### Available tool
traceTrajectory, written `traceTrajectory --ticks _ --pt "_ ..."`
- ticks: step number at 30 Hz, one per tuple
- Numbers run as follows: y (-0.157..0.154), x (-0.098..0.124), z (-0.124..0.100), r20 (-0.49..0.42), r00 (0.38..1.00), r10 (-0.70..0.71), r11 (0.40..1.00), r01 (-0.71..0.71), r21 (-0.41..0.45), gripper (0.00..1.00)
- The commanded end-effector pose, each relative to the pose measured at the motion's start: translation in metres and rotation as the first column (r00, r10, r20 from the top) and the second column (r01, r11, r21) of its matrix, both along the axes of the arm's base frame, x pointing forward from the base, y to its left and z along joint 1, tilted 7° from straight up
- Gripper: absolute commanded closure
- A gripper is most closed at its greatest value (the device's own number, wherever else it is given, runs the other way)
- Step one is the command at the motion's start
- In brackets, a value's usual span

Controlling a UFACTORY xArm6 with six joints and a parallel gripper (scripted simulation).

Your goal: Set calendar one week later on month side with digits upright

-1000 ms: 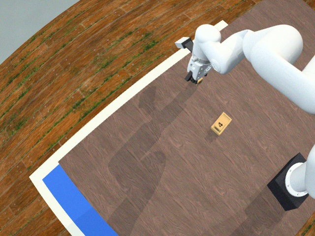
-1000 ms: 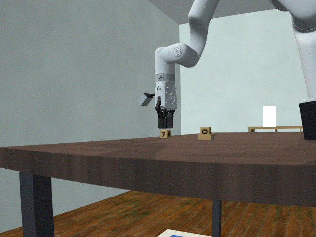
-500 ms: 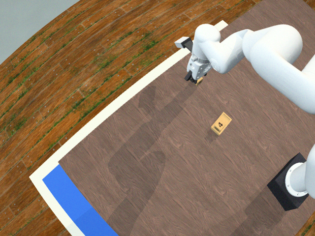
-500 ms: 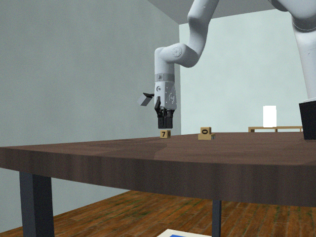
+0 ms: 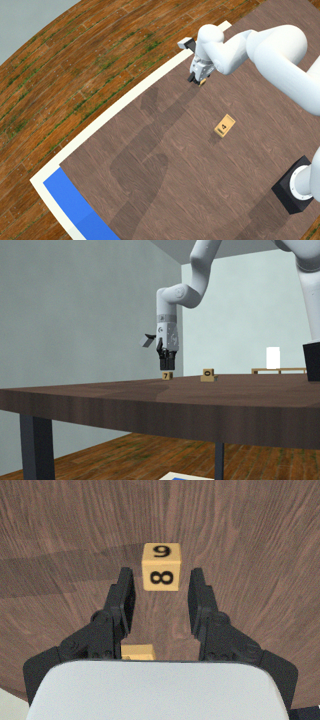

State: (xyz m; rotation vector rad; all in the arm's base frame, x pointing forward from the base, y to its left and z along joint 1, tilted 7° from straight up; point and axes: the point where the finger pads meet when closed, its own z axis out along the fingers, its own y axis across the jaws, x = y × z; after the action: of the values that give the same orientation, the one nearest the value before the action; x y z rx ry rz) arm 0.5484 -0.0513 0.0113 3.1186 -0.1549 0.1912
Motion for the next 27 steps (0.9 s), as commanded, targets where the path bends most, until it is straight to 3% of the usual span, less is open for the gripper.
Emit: traceTrajectory --ticks 1,27 --pt "-0.0001 0.0016 0.0019 0.005 1.000 0.000 1.000 0.000 0.000 0.53" --pt "-0.0002 0.0023 -0.0037 0.005 1.000 0.000 1.000 0.000 0.000 0.53"
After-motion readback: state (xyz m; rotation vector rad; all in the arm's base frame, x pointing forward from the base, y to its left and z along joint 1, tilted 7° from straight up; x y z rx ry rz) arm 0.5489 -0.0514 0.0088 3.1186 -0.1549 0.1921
